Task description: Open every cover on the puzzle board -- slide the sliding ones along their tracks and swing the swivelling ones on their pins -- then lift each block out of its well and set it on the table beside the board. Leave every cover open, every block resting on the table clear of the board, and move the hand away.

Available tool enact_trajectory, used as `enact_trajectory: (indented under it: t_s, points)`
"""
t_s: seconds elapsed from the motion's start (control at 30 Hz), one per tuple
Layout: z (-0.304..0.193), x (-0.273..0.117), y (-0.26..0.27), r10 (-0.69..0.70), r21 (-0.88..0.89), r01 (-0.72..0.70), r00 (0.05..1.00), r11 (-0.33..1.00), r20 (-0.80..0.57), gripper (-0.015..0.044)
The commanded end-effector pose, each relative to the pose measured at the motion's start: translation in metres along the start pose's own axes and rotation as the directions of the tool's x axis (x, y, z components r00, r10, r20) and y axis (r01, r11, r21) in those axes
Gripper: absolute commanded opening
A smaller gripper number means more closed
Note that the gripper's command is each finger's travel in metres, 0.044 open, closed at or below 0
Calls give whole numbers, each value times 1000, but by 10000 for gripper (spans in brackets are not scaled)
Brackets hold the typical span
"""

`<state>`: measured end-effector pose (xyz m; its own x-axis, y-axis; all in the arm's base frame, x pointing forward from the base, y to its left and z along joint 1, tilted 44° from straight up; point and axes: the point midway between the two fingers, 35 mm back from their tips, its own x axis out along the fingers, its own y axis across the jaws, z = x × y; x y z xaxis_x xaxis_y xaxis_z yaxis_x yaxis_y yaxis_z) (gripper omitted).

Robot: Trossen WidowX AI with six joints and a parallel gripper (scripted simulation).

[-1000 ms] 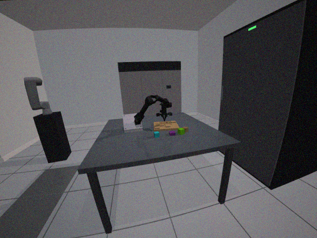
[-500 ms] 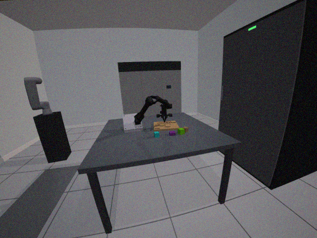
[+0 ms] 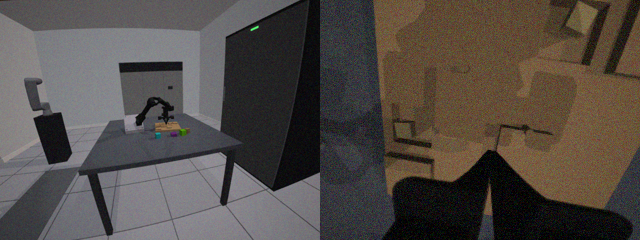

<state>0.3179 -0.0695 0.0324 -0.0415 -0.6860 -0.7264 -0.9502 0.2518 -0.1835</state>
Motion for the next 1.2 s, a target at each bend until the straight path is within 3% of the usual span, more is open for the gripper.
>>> enact_trajectory:
  t_s: [0.0, 1.17]
  points:
    - [-1, 5, 1, 0, -5, -1, 1000, 1000, -6, 0]
    - [-7, 25, 17, 1, -6, -1, 1000, 1000, -9, 0]
